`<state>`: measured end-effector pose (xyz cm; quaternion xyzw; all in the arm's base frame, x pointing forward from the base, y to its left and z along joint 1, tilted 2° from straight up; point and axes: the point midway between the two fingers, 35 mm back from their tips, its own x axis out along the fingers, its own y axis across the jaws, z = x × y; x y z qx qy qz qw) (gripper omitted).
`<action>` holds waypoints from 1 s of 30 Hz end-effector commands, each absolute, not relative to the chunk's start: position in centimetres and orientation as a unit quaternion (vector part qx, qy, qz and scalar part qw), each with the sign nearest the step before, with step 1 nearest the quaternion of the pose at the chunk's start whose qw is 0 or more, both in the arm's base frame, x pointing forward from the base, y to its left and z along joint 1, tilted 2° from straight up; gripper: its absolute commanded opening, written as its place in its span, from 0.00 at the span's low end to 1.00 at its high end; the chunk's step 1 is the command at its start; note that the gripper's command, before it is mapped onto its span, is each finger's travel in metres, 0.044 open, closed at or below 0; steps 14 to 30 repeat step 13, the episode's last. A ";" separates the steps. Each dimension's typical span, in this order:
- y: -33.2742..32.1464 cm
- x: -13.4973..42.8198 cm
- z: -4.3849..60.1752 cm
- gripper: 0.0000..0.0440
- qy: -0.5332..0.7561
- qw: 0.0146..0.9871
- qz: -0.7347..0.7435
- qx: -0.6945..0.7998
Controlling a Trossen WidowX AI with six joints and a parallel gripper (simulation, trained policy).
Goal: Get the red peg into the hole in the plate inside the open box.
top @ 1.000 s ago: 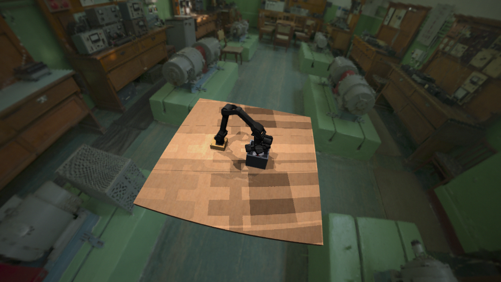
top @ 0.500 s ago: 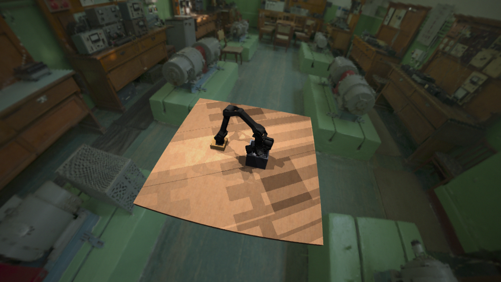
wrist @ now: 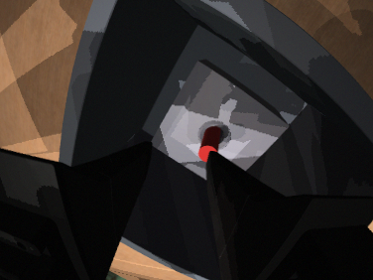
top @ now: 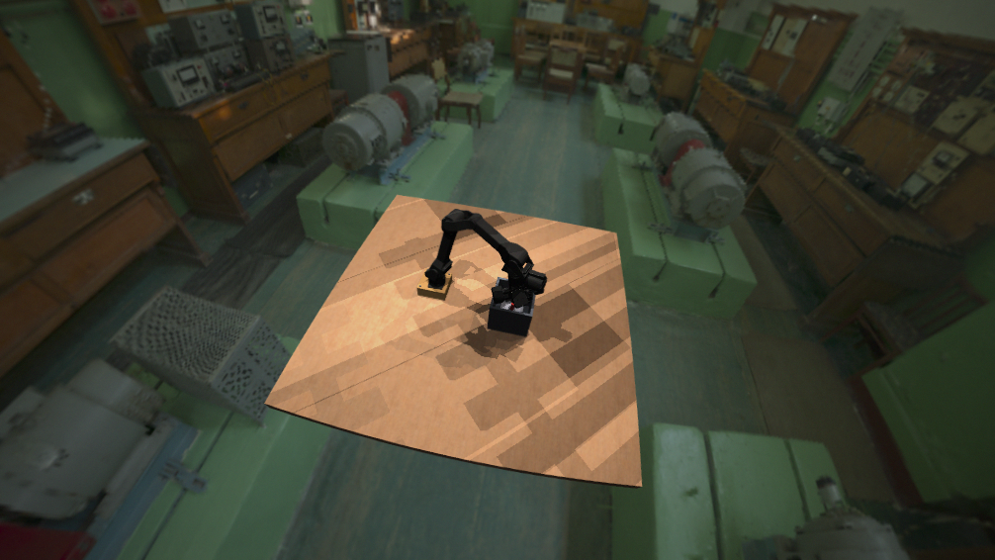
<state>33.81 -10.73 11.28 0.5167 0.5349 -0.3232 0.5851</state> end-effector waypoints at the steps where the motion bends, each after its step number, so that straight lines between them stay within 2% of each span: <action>1: -10.8 34.3 12.4 0.40 0.531 0.589 -0.305 0.528; 13: -11.5 35.5 14.8 0.53 0.519 0.595 -0.256 0.557; 30: -11.5 35.5 14.8 0.53 0.519 0.595 -0.256 0.557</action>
